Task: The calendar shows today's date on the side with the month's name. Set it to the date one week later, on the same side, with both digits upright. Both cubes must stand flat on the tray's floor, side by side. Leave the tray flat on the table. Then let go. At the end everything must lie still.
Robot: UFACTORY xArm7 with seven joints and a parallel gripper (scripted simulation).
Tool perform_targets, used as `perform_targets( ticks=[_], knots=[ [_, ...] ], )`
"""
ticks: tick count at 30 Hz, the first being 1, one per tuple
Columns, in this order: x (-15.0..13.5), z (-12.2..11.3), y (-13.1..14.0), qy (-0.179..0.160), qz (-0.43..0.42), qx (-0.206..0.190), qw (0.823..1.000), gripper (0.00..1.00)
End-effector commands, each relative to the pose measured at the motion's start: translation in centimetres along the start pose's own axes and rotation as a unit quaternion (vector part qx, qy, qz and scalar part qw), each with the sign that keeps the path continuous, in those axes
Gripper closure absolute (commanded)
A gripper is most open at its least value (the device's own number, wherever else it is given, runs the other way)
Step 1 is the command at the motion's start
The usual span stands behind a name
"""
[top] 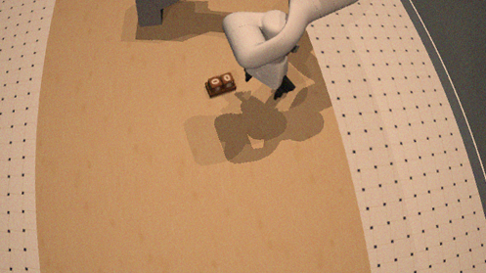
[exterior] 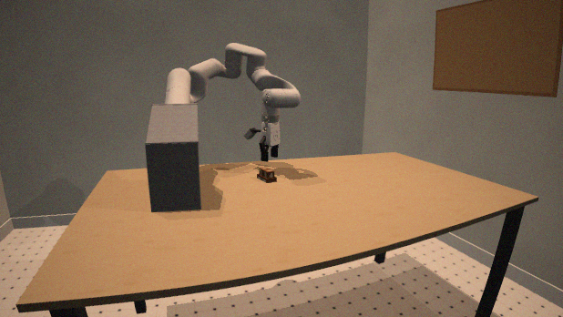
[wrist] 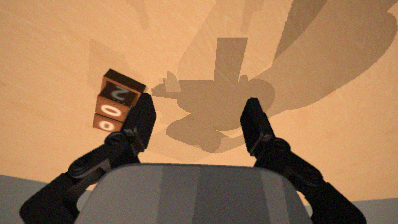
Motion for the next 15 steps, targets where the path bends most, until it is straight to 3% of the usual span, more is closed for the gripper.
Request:
perform_targets(
  ticks=[1,5,8,15],
  knots=[
    [0.0,-0.1,0.5,0.0,0.067,-0.001,0.998,0.0],
    [0.0,-0.1,0.9,0.0,0.124,-0.001,0.992,0.0],
    [-0.3,-0.1,2.9,0.0,0.124,-0.001,0.992,0.0],
    [-0.4,-0.1,3.1,0.0,0.132,-0.001,0.991,0.0]
  ],
)
Point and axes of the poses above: the point where the finger pads meet when closed, its own z axis out along the fingers, its own x axis across the jaws, y = z × x, the point moved 9 cm from there along -z, back along the fingers, and after that the axes turned 11 degrees about z, right-handed, at the moved point
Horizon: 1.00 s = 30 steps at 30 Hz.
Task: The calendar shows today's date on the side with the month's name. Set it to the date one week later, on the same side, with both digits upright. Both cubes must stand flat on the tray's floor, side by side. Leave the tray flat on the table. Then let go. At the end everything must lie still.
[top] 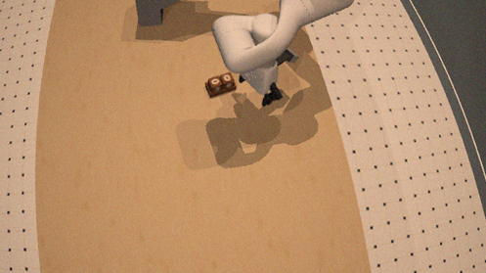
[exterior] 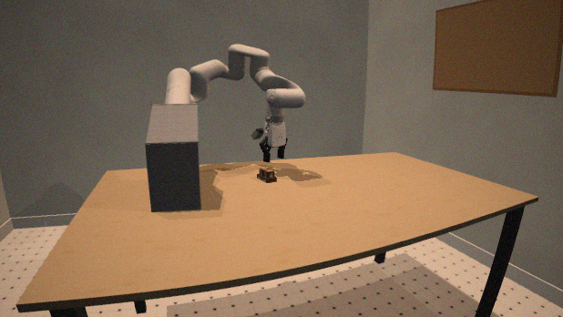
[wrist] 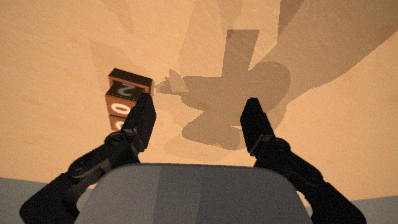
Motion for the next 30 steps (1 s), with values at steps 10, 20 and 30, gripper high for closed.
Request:
perform_targets(
  ticks=[10,20,30],
  knots=[
    [0.4,-0.1,2.3,-0.001,0.133,0.0,0.991,0.0],
    [0.5,-0.1,3.4,-0.001,0.152,0.0,0.988,0.0],
    [0.6,-0.1,4.6,-0.001,0.261,0.0,0.965,0.0]
  ],
)
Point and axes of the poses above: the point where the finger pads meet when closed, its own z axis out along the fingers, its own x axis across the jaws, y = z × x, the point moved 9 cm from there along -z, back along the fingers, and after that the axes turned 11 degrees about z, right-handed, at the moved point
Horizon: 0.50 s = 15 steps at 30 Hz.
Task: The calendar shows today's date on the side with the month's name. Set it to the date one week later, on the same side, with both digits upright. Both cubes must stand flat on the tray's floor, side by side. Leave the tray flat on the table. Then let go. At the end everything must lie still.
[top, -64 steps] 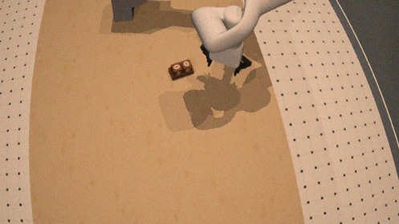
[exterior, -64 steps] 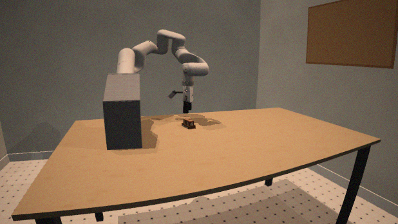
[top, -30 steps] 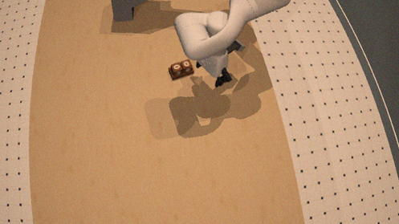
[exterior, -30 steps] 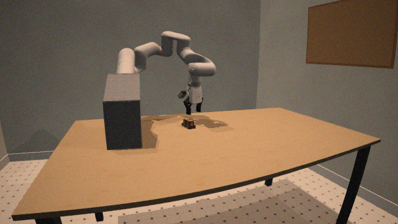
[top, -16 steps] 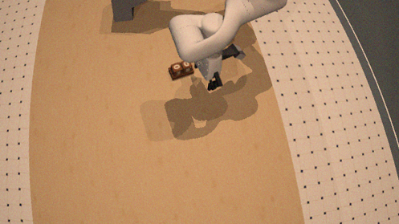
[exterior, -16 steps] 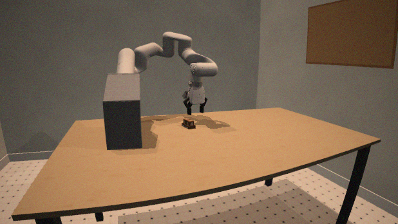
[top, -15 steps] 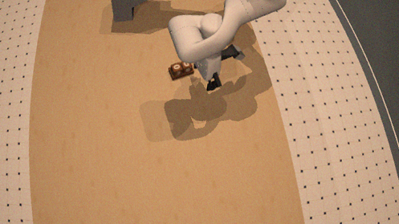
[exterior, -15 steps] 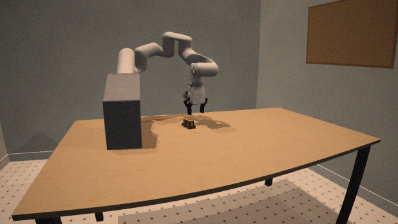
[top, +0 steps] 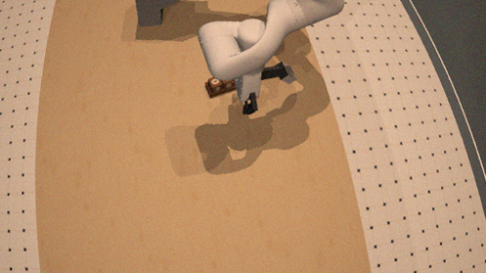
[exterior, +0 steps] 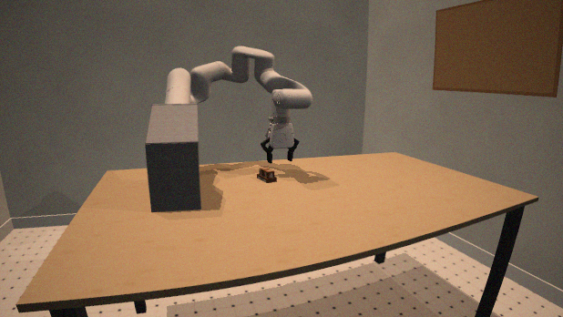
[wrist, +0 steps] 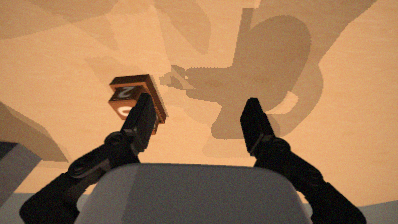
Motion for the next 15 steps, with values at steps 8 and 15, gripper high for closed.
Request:
perform_targets(
  ticks=[8,15],
  knots=[
    [1.5,-0.2,2.2,-0.003,0.046,-0.002,0.999,0.0],
    [1.7,-0.2,2.5,-0.003,0.14,-0.003,0.99,0.0]
  ],
)
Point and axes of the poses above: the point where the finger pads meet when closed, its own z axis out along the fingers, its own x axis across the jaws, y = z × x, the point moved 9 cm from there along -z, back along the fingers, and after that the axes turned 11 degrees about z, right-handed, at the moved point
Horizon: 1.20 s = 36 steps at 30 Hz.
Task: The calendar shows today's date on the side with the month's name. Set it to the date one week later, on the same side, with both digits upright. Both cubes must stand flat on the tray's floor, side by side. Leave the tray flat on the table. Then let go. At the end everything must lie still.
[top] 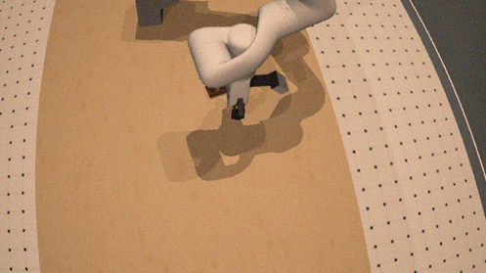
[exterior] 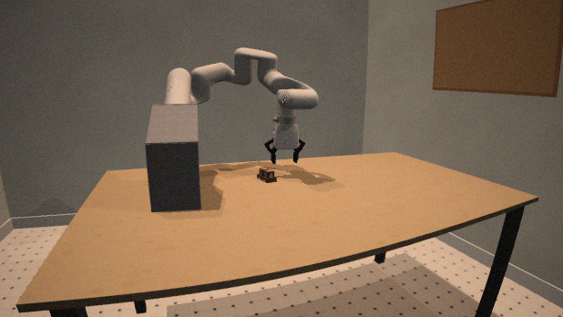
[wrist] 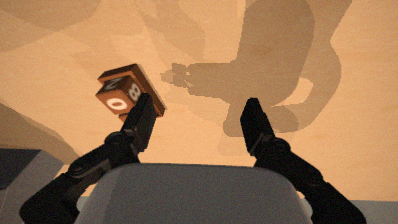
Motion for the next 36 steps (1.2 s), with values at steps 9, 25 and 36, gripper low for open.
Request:
perform_targets(
  ticks=[9,25,36],
  knots=[
    [2.0,-0.2,2.2,-0.001,0.092,-0.001,0.996,0.0],
    [3.5,-0.2,4.0,0.0,0.221,-0.002,0.975,0.0],
    [3.8,0.1,4.4,0.0,0.221,-0.002,0.975,0.0]
  ],
)
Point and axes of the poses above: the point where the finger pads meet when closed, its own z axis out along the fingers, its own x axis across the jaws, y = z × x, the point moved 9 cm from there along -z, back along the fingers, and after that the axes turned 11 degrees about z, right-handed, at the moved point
